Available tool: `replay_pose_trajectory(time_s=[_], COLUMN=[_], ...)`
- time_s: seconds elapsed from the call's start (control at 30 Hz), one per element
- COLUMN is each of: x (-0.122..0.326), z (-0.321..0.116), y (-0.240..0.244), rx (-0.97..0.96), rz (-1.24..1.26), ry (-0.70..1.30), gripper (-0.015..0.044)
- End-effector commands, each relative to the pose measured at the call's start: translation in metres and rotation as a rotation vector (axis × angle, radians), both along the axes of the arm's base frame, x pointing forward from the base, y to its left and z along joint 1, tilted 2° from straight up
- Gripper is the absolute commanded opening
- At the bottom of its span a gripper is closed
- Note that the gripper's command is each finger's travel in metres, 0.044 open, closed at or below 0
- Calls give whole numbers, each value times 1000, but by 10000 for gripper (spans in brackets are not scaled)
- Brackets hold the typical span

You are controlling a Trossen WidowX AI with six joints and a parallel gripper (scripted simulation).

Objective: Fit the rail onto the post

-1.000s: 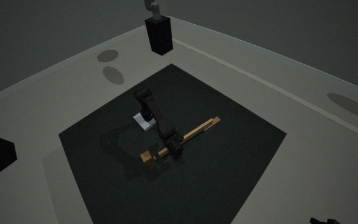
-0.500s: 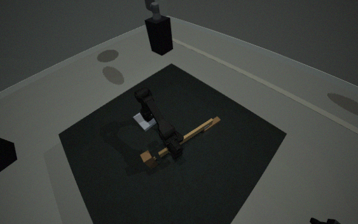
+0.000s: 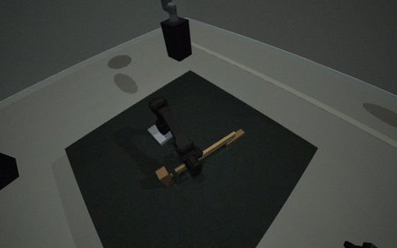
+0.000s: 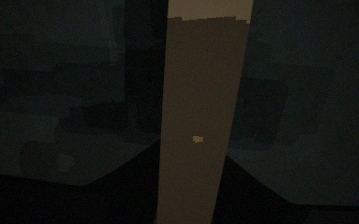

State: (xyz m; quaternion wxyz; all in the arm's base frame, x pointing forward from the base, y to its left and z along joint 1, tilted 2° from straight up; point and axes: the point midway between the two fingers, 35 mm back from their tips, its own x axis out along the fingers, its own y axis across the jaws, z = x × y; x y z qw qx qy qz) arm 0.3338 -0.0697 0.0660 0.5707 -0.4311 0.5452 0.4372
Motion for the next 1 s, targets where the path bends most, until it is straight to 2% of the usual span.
replay_pose_trajectory(time_s=[0.0,0.97], x=[0,-2], z=[2,2], y=[-2,-10], rx=[1,0], rz=[2,2], ry=[-2,-2], gripper=[0,0])
